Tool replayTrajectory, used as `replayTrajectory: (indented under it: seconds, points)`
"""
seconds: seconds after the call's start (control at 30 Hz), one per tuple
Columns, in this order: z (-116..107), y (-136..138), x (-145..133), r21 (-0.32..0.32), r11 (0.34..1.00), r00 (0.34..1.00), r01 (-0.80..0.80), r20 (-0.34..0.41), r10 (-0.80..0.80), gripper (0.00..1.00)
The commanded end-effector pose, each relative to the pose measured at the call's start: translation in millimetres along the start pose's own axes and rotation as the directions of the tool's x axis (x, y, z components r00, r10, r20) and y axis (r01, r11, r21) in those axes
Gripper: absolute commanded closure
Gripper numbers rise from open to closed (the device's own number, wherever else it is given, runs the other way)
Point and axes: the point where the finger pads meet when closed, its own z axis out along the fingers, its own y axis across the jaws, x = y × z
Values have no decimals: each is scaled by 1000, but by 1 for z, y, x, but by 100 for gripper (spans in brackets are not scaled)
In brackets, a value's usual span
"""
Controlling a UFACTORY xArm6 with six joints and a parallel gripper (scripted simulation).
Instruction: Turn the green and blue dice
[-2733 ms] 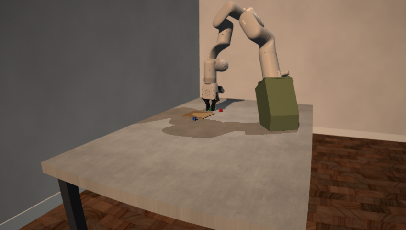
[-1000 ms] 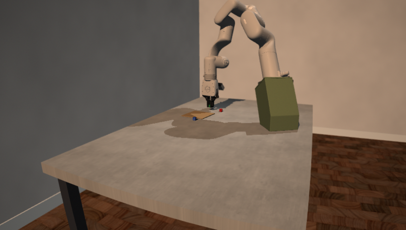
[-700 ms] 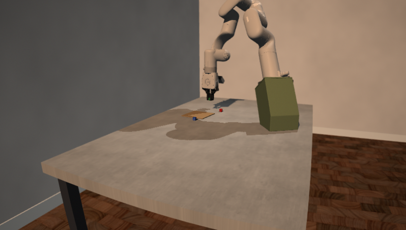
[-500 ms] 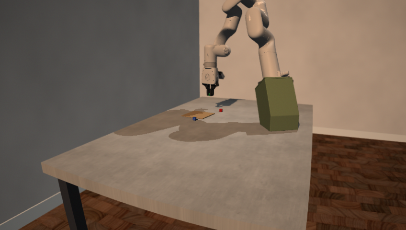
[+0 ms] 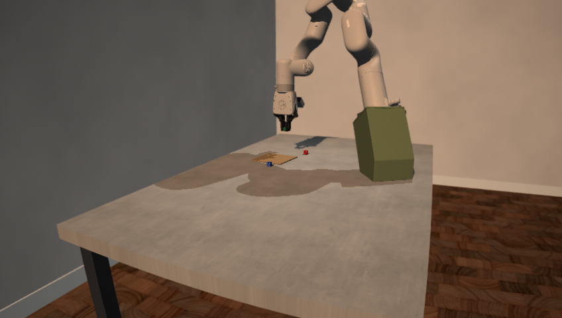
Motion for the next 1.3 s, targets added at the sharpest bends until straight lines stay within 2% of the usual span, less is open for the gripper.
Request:
replayTrajectory:
  seconds: [0.0, 0.03, 0.07, 0.1, 0.17, 0.23, 0.8, 0.97, 1.27]
  points:
    - [1, -12, -48, -3, 996, 996, 89, -1, -89, 89]
    - [-1, -14, -75, -2, 990, 990, 139, -3, -139, 89]
    - [-1, -14, -75, -2, 990, 990, 139, -3, -139, 89]
    - [-2, -14, -94, -1, 985, 985, 174, -5, -174, 89]
    - [-2, -14, -94, -1, 985, 985, 174, -5, -174, 89]
    - [-3, -13, -105, 1, 981, 981, 195, -6, -195, 89]
    - [1, -14, -105, 0, 981, 981, 195, -6, -195, 89]
    - [14, -14, -105, 0, 981, 981, 195, -6, -195, 89]
    - [49, -14, -105, 0, 981, 981, 195, -6, -195, 89]
